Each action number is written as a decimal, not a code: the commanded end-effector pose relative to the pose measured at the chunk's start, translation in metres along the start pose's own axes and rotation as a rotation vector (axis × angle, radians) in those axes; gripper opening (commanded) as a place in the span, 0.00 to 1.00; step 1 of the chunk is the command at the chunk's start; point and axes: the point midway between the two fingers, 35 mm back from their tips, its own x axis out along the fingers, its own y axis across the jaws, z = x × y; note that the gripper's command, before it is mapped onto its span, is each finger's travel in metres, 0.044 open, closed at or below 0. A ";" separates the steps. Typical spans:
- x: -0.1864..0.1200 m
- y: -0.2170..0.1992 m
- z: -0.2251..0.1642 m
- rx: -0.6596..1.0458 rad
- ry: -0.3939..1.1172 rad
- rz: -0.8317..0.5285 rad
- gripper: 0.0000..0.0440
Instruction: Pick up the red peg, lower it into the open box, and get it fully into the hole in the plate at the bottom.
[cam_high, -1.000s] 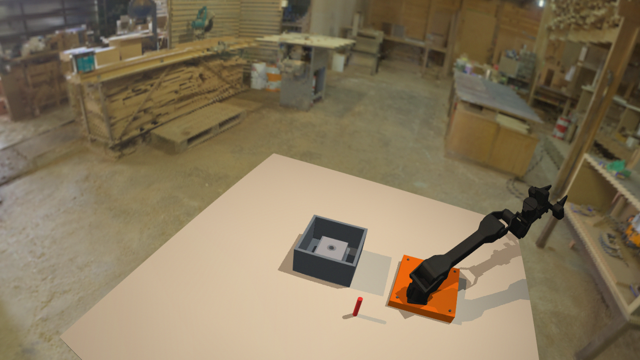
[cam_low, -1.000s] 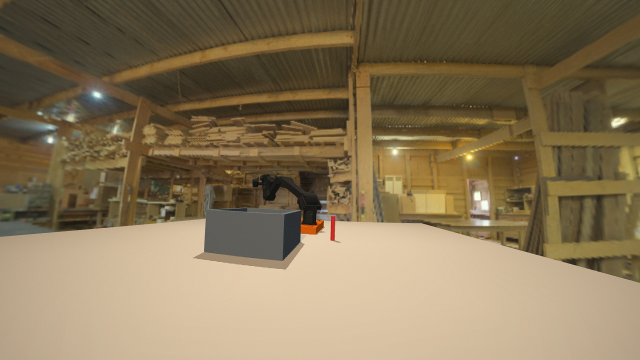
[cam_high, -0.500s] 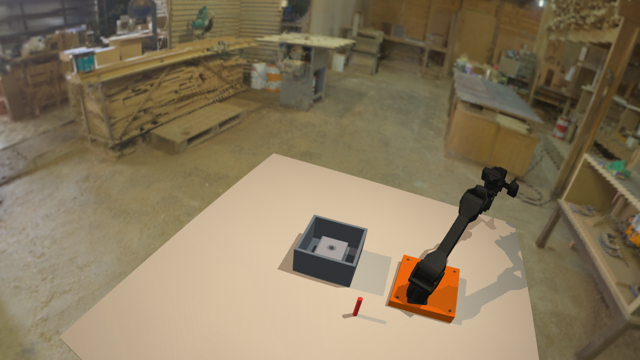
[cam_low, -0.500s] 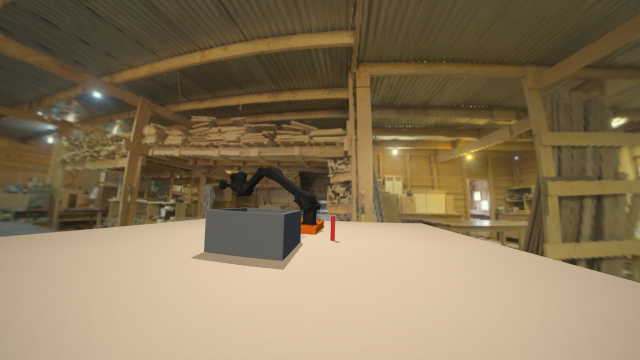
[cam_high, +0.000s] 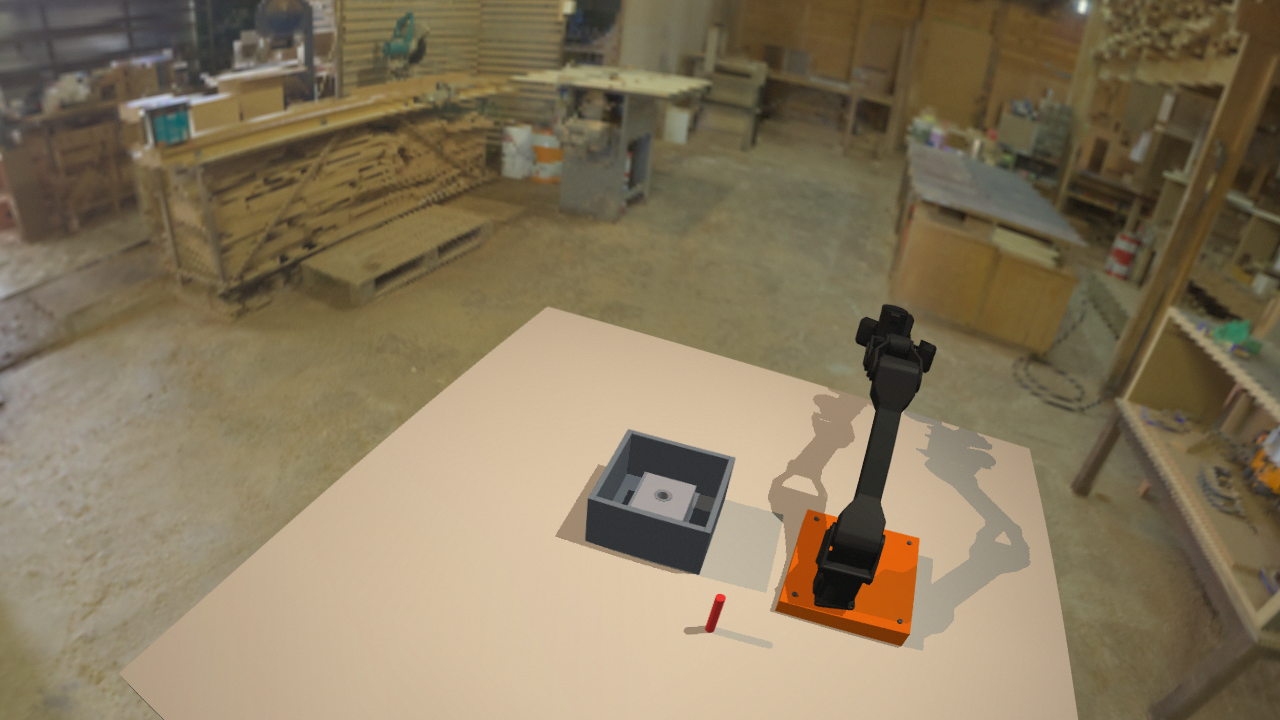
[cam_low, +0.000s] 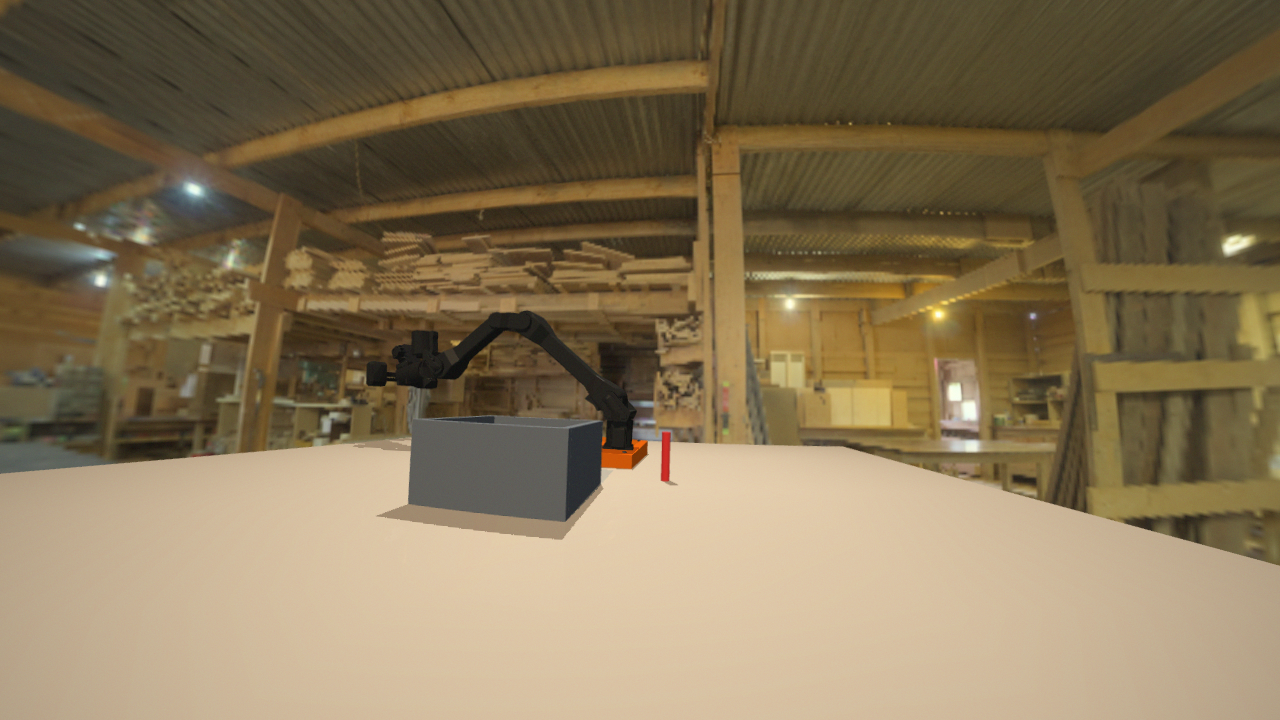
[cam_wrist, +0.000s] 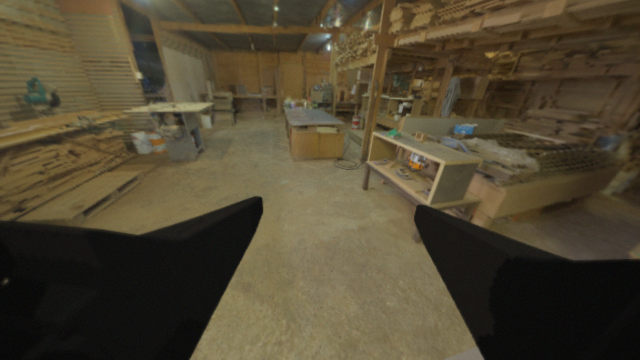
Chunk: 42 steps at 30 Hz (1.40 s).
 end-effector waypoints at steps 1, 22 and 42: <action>-0.025 0.053 -0.016 -0.005 0.089 0.067 1.00; -0.295 0.282 -0.055 -0.203 0.496 0.471 1.00; -0.573 0.304 -0.048 -0.449 0.664 0.808 1.00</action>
